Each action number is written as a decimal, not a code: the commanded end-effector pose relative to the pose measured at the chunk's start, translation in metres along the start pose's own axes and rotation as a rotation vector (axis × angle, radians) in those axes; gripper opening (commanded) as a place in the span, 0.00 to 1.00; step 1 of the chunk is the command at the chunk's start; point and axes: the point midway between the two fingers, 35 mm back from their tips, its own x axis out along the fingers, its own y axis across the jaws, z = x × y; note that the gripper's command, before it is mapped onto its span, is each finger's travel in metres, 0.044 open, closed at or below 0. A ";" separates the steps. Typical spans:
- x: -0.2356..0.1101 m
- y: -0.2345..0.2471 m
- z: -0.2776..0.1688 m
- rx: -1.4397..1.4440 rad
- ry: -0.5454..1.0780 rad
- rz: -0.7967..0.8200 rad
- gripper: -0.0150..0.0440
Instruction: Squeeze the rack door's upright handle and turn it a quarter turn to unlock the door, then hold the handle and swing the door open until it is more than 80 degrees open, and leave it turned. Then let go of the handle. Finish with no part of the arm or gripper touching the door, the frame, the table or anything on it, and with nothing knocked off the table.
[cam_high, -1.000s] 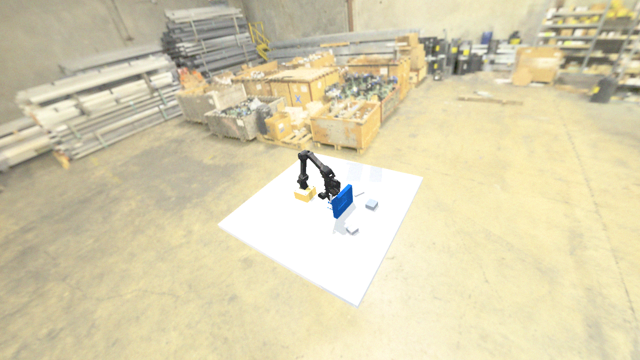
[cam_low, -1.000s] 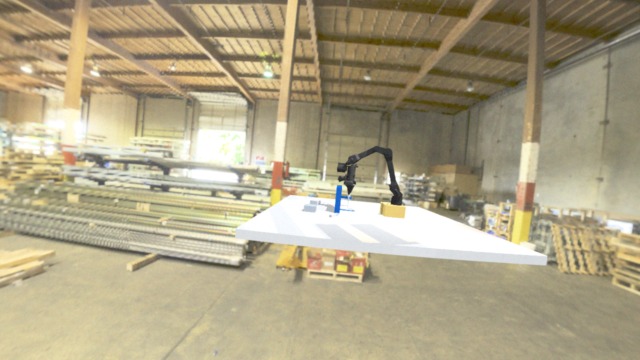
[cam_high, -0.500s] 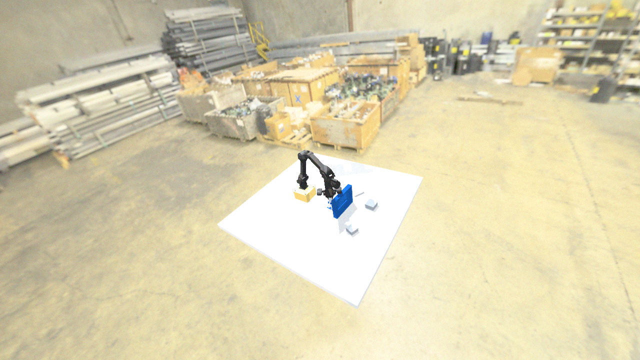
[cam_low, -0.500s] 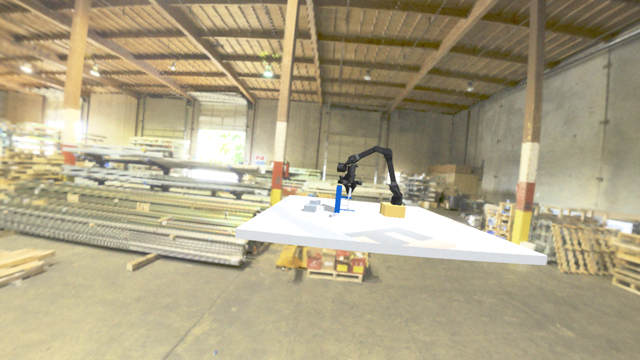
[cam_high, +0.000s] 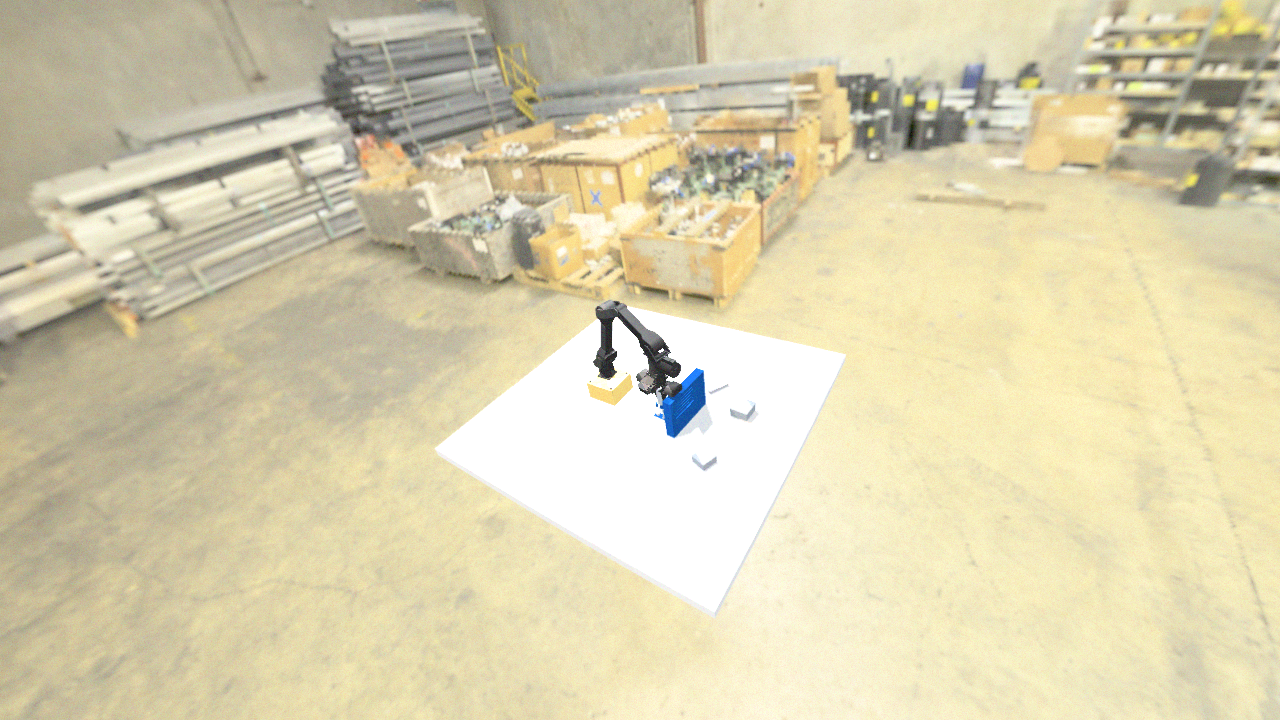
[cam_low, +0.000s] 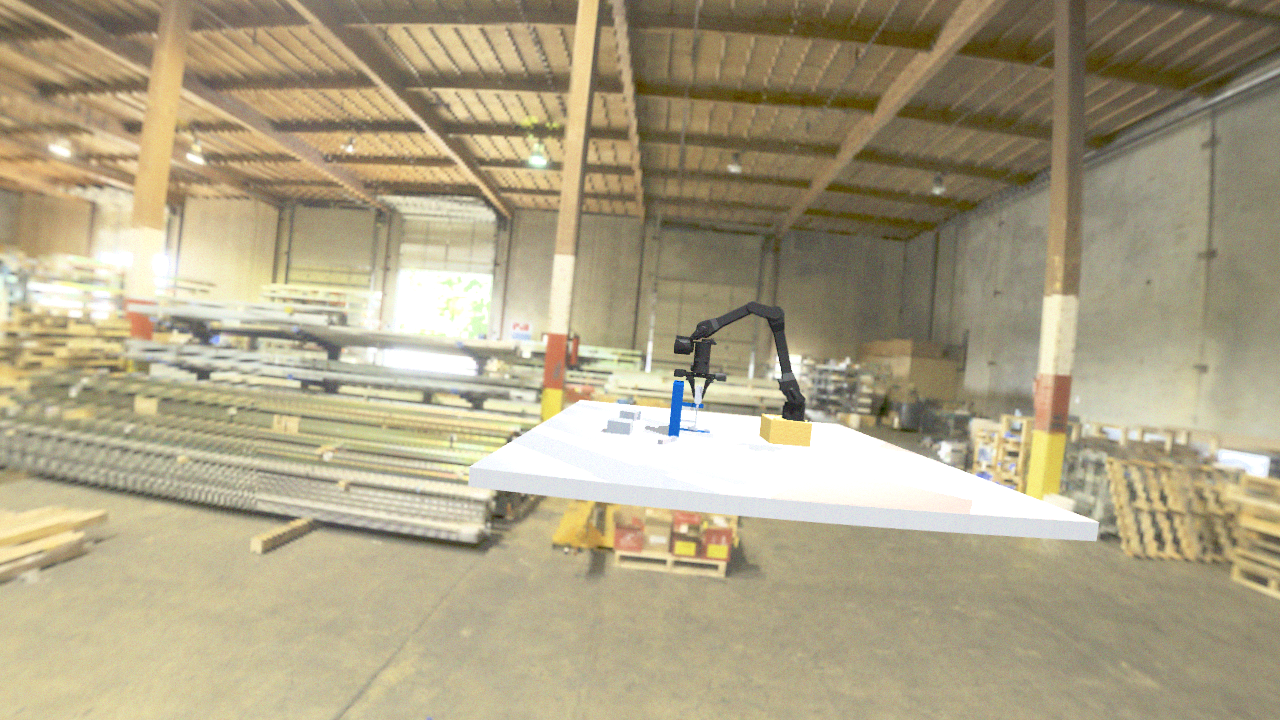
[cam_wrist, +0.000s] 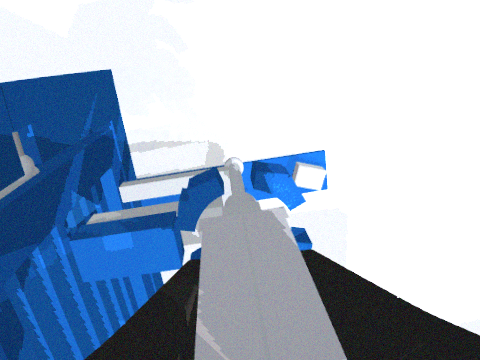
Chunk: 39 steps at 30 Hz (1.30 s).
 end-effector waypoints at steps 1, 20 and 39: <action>0.000 0.000 0.001 0.193 -0.002 0.000 0.29; 0.000 0.000 0.001 0.266 -0.002 0.000 0.69; 0.001 -0.001 0.000 -0.503 -0.003 -0.004 0.75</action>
